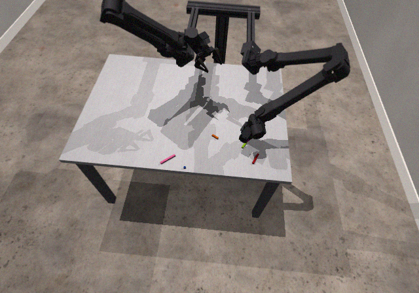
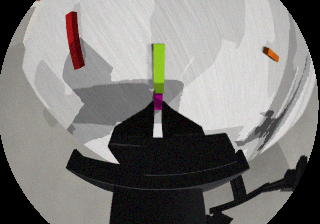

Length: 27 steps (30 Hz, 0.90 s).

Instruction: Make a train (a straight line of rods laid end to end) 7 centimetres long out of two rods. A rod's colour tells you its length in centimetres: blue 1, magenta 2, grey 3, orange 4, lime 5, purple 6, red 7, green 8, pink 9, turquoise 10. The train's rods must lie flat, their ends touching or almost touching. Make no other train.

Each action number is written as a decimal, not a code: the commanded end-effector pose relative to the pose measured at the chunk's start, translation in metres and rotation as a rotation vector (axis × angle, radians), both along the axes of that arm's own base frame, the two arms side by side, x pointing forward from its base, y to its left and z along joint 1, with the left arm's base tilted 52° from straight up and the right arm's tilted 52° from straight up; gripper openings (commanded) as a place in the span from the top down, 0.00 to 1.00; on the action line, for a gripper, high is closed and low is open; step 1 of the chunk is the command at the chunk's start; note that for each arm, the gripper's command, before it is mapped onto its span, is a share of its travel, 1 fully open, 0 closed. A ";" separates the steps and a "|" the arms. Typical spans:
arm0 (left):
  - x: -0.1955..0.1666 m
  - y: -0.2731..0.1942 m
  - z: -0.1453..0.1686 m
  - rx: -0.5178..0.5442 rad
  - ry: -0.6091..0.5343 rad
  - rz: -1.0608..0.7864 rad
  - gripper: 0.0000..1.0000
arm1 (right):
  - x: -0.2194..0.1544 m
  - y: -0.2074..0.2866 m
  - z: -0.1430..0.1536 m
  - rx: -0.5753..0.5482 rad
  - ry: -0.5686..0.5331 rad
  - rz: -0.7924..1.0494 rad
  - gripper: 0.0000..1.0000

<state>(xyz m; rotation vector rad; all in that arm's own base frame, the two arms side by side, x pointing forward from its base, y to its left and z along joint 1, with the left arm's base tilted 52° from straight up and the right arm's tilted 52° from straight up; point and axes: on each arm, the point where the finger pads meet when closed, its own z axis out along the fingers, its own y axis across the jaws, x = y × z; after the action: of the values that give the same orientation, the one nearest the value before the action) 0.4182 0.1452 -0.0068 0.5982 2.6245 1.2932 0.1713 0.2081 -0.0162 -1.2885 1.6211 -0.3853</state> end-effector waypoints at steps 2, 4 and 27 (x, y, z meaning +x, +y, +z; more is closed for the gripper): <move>0.013 -0.012 0.001 -0.006 -0.010 -0.023 0.97 | -0.004 0.010 0.003 0.038 0.012 0.017 0.00; 0.013 -0.012 0.001 -0.006 -0.010 -0.023 0.97 | -0.004 0.010 0.003 0.038 0.012 0.017 0.00; -0.007 -0.022 0.022 -0.006 -0.003 -0.026 0.67 | -0.004 0.010 0.003 0.038 0.012 0.017 0.00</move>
<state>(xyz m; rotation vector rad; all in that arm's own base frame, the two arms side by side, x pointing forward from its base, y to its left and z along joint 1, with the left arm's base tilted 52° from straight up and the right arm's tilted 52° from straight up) 0.4138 0.1425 -0.0038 0.6310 2.6421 1.2958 0.1713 0.2081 -0.0162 -1.2884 1.6212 -0.3853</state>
